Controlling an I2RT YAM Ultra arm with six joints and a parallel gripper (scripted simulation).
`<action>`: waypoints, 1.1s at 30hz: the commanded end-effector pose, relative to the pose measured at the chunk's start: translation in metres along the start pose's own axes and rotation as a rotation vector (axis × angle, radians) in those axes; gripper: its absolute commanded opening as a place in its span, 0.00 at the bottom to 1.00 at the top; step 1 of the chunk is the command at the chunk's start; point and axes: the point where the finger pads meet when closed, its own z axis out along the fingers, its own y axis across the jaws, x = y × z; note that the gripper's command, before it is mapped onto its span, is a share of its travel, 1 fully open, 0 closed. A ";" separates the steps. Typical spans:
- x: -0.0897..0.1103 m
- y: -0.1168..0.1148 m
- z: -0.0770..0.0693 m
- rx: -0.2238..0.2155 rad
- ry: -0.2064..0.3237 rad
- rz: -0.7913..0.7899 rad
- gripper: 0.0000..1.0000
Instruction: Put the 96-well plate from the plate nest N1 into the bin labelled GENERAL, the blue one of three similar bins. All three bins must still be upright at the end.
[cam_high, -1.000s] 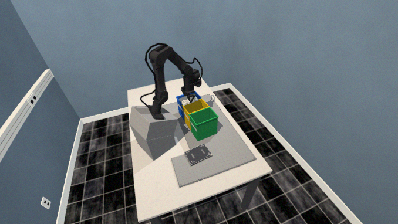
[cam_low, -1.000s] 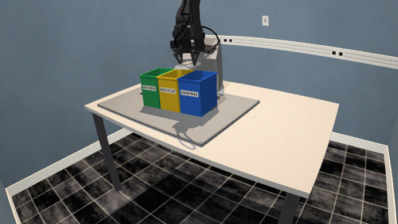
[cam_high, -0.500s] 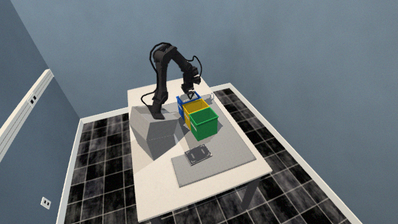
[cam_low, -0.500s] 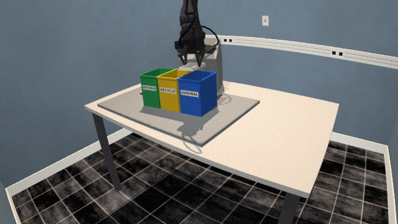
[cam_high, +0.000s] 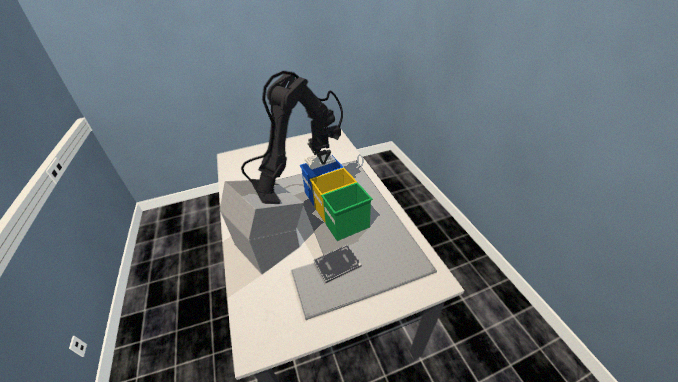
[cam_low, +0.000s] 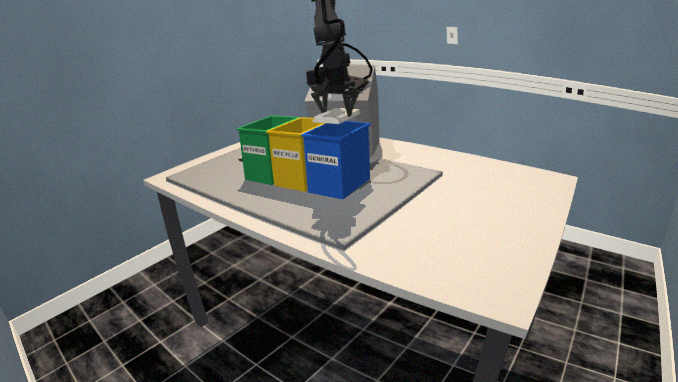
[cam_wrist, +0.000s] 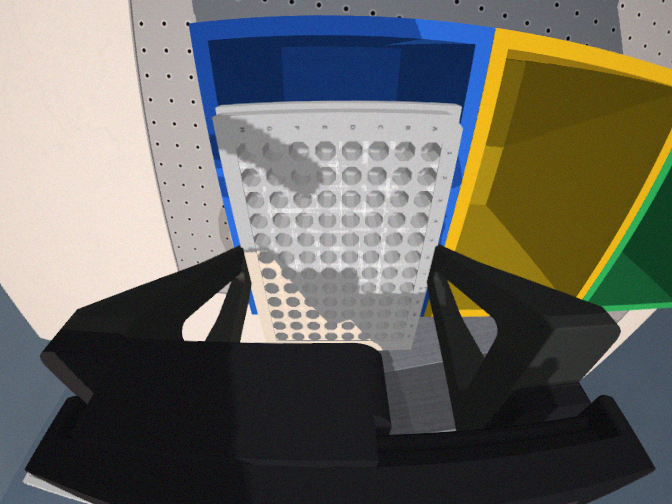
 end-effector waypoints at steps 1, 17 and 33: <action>-0.010 0.007 -0.009 0.005 -0.029 0.016 0.00; -0.017 0.006 -0.018 -0.010 -0.059 0.017 0.00; -0.012 0.005 -0.009 0.000 -0.030 0.018 0.00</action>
